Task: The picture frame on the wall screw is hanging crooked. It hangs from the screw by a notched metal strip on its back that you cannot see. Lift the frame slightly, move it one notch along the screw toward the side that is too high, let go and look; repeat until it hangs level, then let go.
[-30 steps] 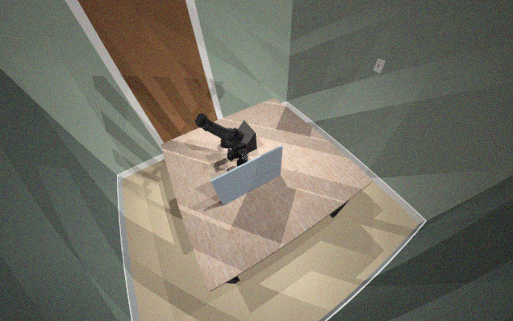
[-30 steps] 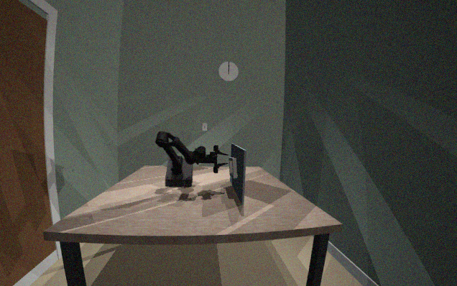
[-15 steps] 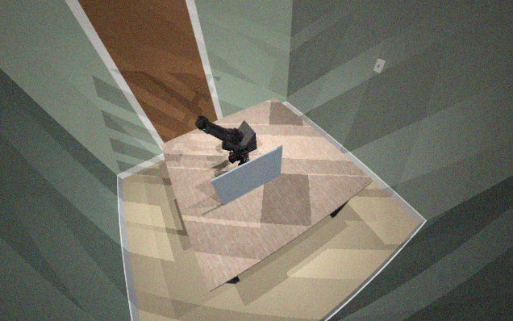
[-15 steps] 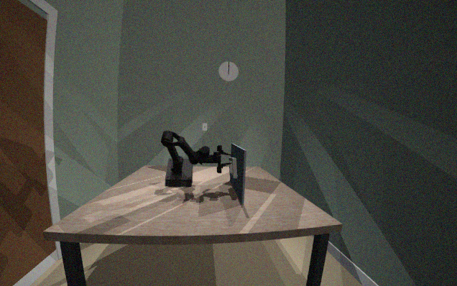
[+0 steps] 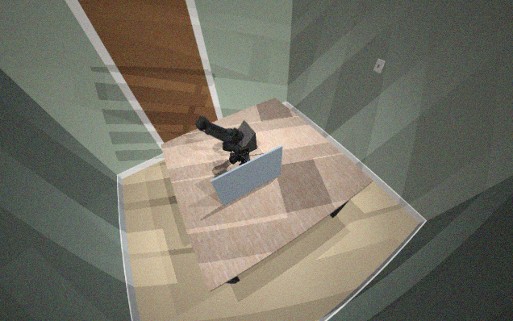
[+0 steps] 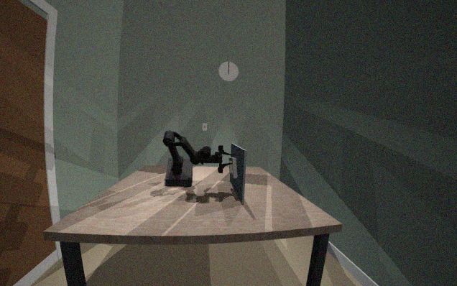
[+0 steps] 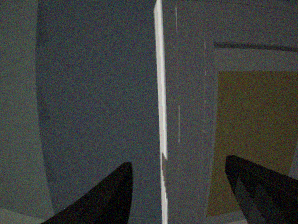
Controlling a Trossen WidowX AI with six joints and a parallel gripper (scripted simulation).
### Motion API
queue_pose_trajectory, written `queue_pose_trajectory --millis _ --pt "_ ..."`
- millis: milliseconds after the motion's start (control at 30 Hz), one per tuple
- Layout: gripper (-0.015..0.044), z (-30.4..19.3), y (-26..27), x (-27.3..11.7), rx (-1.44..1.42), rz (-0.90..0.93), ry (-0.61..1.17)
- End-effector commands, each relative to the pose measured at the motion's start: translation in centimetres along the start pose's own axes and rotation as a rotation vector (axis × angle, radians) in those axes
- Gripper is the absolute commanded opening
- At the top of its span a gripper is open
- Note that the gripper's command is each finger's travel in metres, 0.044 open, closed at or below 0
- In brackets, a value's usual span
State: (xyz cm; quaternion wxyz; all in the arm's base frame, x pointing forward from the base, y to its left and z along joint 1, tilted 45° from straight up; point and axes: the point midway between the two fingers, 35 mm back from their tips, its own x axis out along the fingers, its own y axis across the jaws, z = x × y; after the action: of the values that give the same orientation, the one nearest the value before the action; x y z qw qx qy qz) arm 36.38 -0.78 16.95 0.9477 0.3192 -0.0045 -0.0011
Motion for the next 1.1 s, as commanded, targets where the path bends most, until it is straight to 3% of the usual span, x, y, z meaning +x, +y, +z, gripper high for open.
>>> queue_pose_trajectory --millis 0,600,800,1067 --pt "0.0260 0.07 -0.05 0.02 0.001 -0.004 -0.004" --pt "0.0260 0.11 -0.09 0.04 0.001 -0.004 -0.004" --pt "0.0103 0.11 -0.09 0.04 0.001 -0.004 -0.004" --pt "0.0030 0.11 -0.09 0.04 0.001 -0.004 -0.004"
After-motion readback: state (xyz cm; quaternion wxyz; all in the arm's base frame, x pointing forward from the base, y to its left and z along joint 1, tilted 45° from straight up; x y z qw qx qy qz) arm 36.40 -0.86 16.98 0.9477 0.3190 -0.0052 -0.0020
